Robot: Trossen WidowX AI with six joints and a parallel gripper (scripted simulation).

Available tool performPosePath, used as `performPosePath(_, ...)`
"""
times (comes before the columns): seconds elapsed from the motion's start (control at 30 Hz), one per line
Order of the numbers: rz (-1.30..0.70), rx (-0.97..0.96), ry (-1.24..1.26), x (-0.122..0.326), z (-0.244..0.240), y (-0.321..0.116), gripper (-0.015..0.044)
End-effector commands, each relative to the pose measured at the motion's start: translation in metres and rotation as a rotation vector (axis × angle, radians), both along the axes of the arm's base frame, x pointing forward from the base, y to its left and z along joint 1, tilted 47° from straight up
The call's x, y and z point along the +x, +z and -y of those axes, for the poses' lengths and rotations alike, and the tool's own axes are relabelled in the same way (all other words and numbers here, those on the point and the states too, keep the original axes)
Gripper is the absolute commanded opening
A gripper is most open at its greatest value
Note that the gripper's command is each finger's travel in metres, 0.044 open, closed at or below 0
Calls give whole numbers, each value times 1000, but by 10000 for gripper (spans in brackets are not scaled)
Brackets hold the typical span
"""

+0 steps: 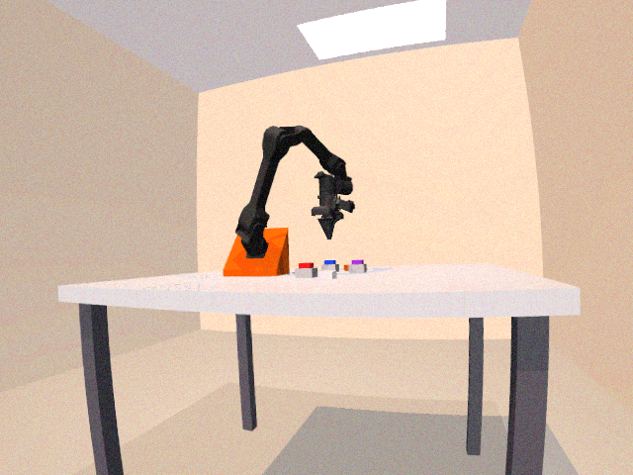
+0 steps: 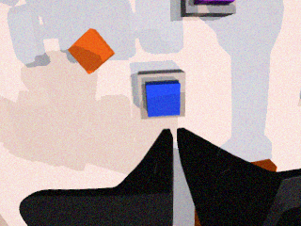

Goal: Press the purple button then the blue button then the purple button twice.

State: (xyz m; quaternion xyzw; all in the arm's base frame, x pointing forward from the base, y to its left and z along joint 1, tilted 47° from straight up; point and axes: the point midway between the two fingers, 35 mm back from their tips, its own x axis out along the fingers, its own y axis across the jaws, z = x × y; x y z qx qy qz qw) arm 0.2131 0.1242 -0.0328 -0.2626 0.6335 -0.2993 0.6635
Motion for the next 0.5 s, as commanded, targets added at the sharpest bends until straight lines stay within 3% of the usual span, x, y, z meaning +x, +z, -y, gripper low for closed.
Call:
performPosePath(0.0, 5, 9, -7, -1, -14, 14, 20)
performPosePath(0.13, 5, 11, -7, 10, -12, 18, 20)
performPosePath(0.33, 10, 5, -7, 96, 22, 55, 20)
performPosePath(0.47, 10, 4, -8, 99, 24, 57, 20)
